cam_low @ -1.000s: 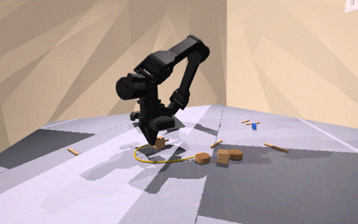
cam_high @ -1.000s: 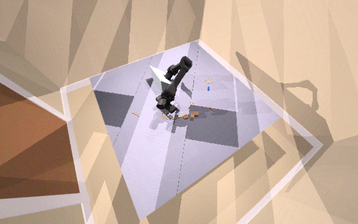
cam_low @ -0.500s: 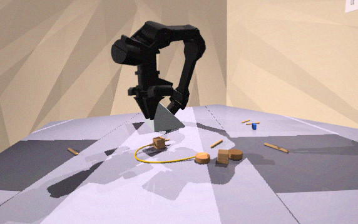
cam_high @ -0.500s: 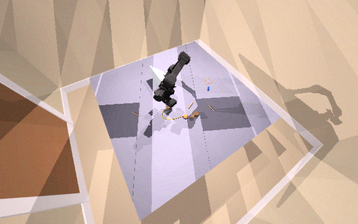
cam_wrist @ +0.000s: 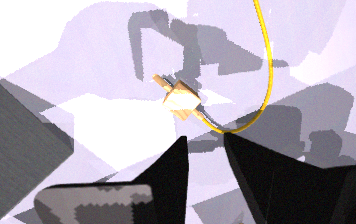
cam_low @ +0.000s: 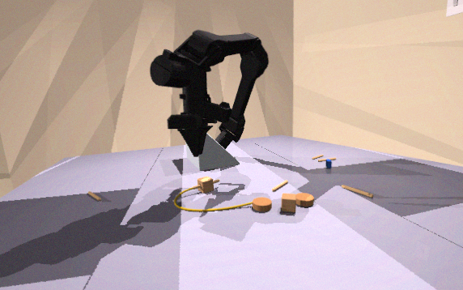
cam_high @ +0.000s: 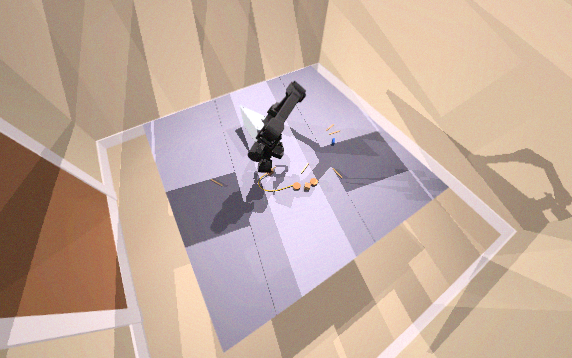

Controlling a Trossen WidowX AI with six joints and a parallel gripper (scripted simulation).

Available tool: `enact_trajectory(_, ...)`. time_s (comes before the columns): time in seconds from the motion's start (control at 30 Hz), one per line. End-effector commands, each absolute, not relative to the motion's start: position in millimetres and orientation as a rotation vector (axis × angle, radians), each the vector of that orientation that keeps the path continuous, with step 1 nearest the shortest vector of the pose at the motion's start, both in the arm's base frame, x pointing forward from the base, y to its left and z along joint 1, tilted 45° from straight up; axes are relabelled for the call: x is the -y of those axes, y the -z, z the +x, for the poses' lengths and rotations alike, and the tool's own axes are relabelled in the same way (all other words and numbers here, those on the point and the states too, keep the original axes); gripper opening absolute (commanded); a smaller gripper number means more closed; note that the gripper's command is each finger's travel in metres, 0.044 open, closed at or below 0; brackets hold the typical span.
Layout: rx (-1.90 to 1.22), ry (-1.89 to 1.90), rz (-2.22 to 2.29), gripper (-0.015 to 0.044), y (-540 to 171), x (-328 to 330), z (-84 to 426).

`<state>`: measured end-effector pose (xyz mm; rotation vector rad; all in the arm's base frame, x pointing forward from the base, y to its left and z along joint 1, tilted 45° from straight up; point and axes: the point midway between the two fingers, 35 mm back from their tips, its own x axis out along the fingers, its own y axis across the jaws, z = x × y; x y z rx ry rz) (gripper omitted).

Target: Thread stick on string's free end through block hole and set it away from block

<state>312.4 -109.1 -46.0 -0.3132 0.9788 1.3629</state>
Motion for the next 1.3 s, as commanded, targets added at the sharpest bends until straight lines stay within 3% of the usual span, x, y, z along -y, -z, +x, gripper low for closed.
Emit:
enact_trajectory(0.0,-1.318,-1.031,0.131,0.0124,40,99,307)
enact_trajectory(0.3,-1.687,-0.414,0.767,0.0124,31,88,300)
enact_trajectory(0.77,-1.865,0.400,1.405,0.0124,23,76,292)
enact_trajectory(1.27,-1.867,0.428,1.424,0.0124,23,76,292)
